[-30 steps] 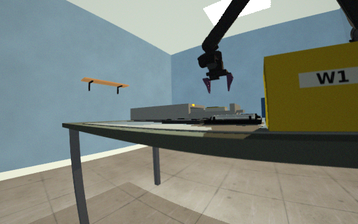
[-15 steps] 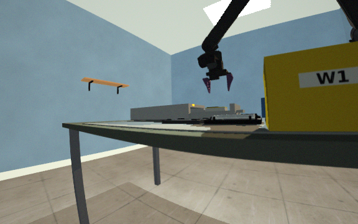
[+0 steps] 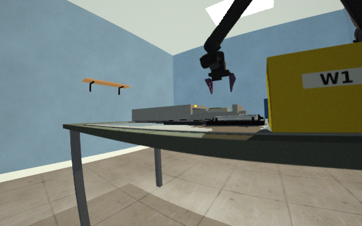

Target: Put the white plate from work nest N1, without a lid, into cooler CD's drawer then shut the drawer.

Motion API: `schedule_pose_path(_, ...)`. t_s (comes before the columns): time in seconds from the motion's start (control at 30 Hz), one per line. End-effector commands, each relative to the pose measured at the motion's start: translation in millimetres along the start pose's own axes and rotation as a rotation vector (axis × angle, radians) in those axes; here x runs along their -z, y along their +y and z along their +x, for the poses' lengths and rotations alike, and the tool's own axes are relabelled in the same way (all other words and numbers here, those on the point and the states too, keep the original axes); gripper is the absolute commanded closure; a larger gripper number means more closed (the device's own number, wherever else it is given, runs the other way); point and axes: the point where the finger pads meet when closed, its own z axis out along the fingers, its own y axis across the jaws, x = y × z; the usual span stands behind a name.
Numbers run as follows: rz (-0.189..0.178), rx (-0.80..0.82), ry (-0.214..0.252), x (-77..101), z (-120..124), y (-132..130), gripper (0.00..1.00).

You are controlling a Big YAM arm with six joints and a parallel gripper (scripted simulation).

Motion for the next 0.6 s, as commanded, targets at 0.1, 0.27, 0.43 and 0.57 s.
schedule_pose_path(0.1, 0.036, 0.033, 0.009, 18.2, -5.5, -20.8, 0.0)
schedule_pose_path(0.27, 0.036, 0.033, 0.009, 18.2, -5.5, -20.8, 0.0)
schedule_pose_path(0.43, 0.05, 0.03, 0.011, 21.8, -0.8, -2.7, 1.0)
schedule_pose_path(0.57, 0.056, 0.022, 0.012, 22.3, 3.3, 13.4, 1.0)
